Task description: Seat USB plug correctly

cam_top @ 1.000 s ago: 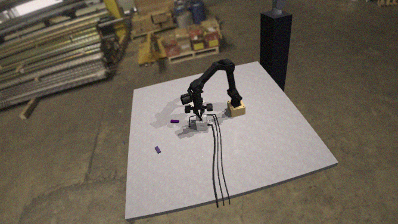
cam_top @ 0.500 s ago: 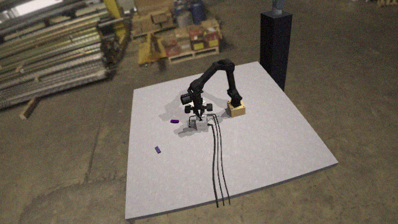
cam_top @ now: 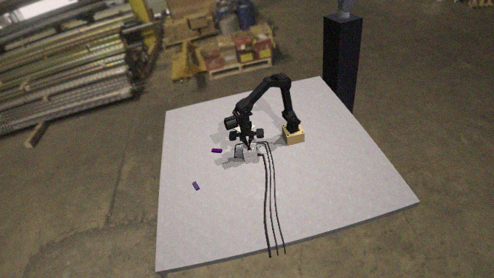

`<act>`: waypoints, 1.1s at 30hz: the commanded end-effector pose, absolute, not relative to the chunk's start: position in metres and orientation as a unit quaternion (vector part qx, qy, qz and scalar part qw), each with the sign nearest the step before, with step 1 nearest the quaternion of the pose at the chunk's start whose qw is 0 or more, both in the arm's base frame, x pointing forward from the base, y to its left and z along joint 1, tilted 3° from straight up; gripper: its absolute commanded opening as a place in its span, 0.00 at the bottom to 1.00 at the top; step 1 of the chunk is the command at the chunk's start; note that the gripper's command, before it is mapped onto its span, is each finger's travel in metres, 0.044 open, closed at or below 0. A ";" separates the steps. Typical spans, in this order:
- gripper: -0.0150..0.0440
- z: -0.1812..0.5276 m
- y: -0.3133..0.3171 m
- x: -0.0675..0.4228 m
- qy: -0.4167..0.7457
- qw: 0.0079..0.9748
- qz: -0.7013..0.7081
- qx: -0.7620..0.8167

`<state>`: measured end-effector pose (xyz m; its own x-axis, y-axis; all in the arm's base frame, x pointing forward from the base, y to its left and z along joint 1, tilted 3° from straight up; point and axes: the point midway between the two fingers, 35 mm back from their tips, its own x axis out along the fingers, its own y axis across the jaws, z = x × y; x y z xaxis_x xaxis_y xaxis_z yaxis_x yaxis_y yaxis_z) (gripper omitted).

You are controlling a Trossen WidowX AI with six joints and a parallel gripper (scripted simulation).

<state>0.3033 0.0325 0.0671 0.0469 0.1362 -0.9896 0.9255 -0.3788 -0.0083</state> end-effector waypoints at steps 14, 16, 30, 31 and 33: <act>0.42 0.067 0.033 0.303 0.424 0.362 -0.545 0.626; 0.42 0.067 0.033 0.303 0.424 0.362 -0.545 0.626; 0.42 0.075 0.032 0.303 0.424 0.362 -0.545 0.626; 0.42 0.076 0.032 0.303 0.424 0.362 -0.545 0.626; 0.42 0.078 0.032 0.303 0.424 0.362 -0.545 0.626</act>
<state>0.3006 0.0321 0.0718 0.0349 0.1358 -0.9901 0.9249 -0.3797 -0.0195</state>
